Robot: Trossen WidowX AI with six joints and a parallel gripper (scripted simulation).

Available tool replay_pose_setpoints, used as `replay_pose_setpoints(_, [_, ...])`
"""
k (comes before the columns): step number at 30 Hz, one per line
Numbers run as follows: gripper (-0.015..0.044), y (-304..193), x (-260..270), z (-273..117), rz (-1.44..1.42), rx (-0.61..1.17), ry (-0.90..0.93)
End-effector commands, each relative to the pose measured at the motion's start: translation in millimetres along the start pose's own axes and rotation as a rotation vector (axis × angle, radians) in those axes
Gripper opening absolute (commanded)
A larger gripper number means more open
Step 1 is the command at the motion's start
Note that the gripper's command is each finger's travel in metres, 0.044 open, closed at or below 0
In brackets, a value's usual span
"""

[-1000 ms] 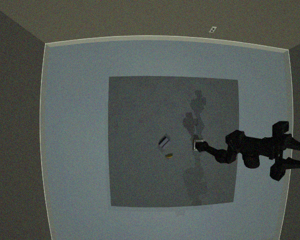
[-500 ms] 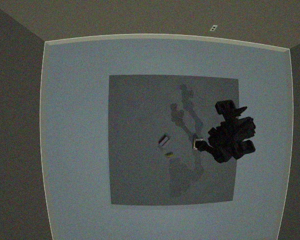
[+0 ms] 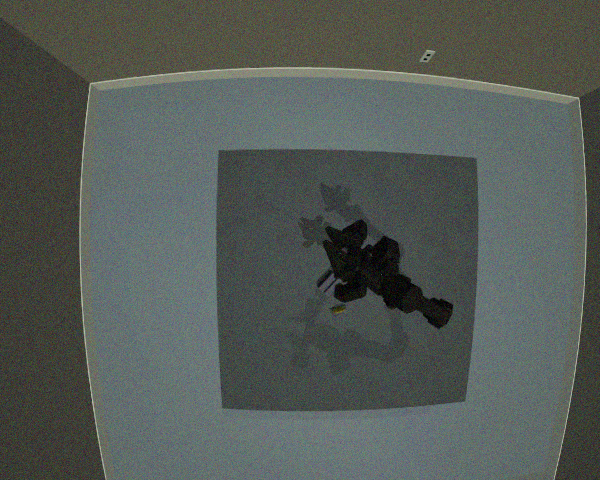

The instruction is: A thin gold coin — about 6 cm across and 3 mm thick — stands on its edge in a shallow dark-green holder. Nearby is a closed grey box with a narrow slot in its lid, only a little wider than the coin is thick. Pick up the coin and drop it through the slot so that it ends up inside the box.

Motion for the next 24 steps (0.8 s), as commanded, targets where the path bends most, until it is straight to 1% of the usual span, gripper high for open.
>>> replay_pose_setpoints(1, [0.0161, -52.0, -2.8, -6.3, -0.062, 0.199, -0.045])
replay_pose_setpoints(6, [0.0161, -118.1, -4.4, -27.4, -0.160, 0.472, -0.083])
replay_pose_setpoints(12, [0.0161, -188.9, -5.1, -70.1, -0.298, 0.803, -0.092])
replay_pose_setpoints(18, [0.0161, -245.4, -6.3, -127.9, -0.455, 1.133, -0.066])
replay_pose_setpoints(24, [0.0161, -286.8, -12.9, -198.3, -0.655, 1.490, -0.006])
Point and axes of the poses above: the point midway between the two fingers, 35 mm back from their tips, its own z axis out along the fingers, its own x axis across the jaws, y = z × x, the point moved 7 cm from there along -z, back along the fingers, and after that the axes turned 2 degrees about -z, right-handed, at the moved point
